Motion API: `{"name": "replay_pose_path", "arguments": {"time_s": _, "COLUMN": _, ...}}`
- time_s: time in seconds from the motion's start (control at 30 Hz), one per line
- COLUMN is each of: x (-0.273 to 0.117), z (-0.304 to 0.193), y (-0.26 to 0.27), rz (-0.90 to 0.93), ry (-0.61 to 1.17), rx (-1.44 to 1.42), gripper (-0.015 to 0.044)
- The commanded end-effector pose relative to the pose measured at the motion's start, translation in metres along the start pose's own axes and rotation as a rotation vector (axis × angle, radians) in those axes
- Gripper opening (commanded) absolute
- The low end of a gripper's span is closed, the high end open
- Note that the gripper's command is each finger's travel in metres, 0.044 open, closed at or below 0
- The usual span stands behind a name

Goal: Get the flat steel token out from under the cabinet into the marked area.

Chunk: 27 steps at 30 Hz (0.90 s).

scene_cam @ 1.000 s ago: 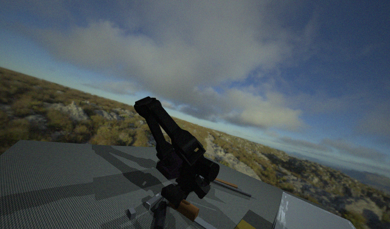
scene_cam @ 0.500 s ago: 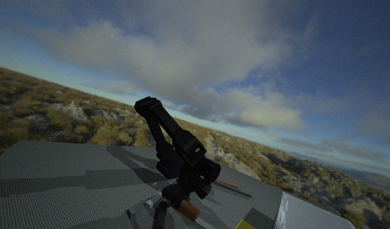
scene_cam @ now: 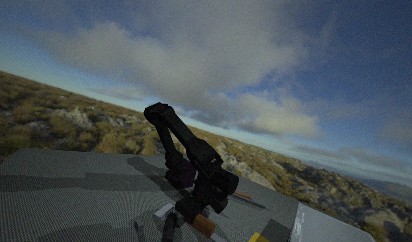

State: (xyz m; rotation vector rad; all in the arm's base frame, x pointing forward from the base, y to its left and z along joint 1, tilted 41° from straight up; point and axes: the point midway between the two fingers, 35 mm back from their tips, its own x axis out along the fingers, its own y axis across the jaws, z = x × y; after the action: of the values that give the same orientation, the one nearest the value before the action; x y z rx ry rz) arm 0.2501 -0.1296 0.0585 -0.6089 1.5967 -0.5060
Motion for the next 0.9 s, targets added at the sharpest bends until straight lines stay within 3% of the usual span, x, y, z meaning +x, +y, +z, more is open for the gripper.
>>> {"name": "replay_pose_path", "arguments": {"time_s": 0.0, "x": 0.000, "z": 0.008, "y": -0.001, "rz": -0.003, "ry": -0.001, "rx": 0.010, "gripper": 0.0000}}
{"name": "replay_pose_path", "arguments": {"time_s": 0.87, "x": -0.001, "z": 0.039, "y": -0.002, "rz": -0.003, "ry": -0.002, "rx": 0.017, "gripper": 0.0000}}
